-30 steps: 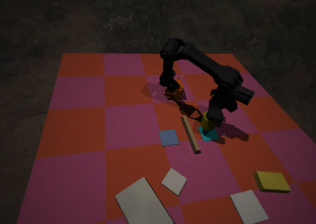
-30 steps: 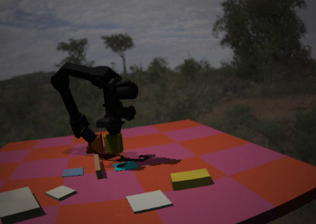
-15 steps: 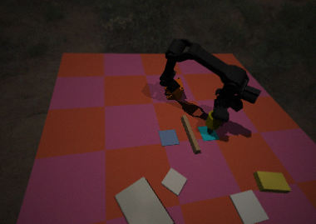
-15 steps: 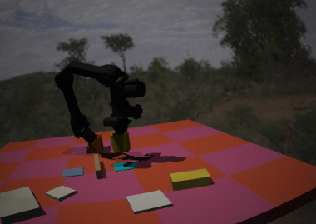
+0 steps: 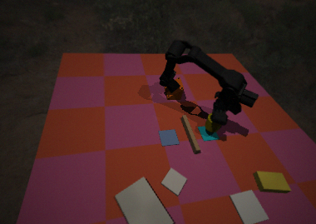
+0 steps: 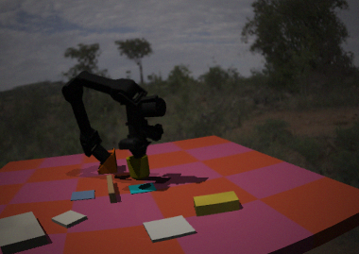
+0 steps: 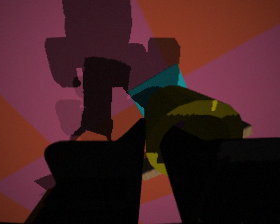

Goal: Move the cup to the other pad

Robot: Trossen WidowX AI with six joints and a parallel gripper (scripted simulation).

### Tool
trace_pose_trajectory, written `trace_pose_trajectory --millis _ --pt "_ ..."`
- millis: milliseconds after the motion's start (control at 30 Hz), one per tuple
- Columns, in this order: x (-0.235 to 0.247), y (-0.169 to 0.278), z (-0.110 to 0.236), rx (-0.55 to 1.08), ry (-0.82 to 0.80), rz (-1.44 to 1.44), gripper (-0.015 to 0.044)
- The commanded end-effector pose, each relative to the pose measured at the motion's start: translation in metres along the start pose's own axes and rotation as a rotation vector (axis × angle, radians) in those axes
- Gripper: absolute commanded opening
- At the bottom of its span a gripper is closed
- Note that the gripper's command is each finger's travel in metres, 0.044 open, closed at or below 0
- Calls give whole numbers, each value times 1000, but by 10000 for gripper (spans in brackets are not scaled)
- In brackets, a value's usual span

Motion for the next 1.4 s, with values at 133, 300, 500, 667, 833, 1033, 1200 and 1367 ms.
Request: trace_pose_trajectory --millis 133,300,500,667,833,1033,1200,1367 --pt "0 0 -12 5 5 7 0" --pt "0 0 -19 5 5 7 0" --pt "0 0 -27 5 6 7 0" --pt "0 0 -35 5 6 7 0" --pt "1 0 -34 2 0 0 0" --pt "1 0 -34 2 0 0 0" --pt "1 0 -34 2 0 0 26" --pt "1 0 -34 2 0 0 147"
Point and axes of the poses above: the point midway between the two fingers, 35 mm back from their tips, its own z axis back along the fingers, its own x axis across the jaws, y = z × x, the point moved 4 cm from there along z, back along the fingers, and after that the axes turned 14 degrees about z, right-handed, at the moved point
